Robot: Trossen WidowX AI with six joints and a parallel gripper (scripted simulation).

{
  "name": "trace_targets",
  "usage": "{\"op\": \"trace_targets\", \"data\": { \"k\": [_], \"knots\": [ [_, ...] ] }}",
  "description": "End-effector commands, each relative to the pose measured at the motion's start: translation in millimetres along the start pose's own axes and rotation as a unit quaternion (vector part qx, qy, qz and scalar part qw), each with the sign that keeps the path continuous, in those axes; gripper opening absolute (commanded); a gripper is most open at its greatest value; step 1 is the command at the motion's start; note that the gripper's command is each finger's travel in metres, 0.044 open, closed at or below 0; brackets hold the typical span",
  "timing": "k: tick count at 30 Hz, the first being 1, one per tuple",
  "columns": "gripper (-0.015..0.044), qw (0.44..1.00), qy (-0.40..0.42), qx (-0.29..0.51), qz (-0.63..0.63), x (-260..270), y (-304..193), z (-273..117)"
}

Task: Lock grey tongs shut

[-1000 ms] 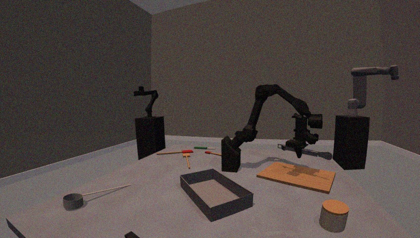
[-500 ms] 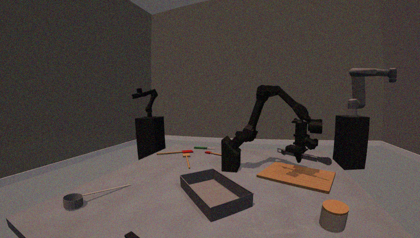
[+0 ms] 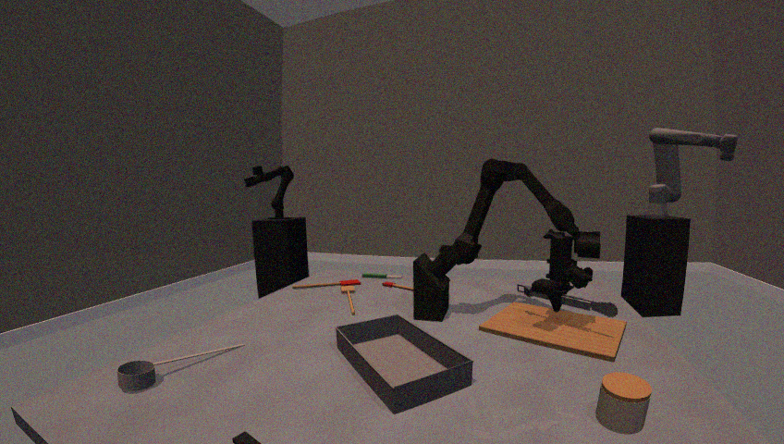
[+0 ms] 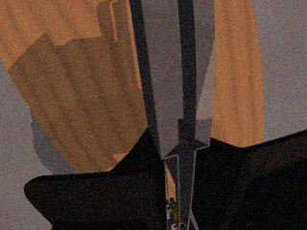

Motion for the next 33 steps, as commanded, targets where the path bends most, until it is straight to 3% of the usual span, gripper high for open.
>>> {"op": "trace_targets", "data": {
  "k": [1, 7, 29, 33],
  "knots": [
    [-0.015, 1.0, -0.001, -0.002, 0.001, 0.2, -0.9, 5.3],
    [-0.015, 1.0, -0.001, -0.002, 0.001, 0.4, -1.6, 9.1],
    [0.0427, 1.0, 0.0, 0.001, 0.0, 0.3, -1.9, 8.5],
    [0.044, 1.0, 0.0, 0.001, 0.0, -0.2, -5.9, 4.0]
  ]
}}
Point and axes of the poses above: the point midway between the two fingers, 35 mm back from their tips, its own z axis out along the fingers, its own x axis across the jaws, y = z × x, the point moved 7 cm from there along -z, back along the fingers, and after that the axes turned 1 degree about -z, right-handed, at the moved point
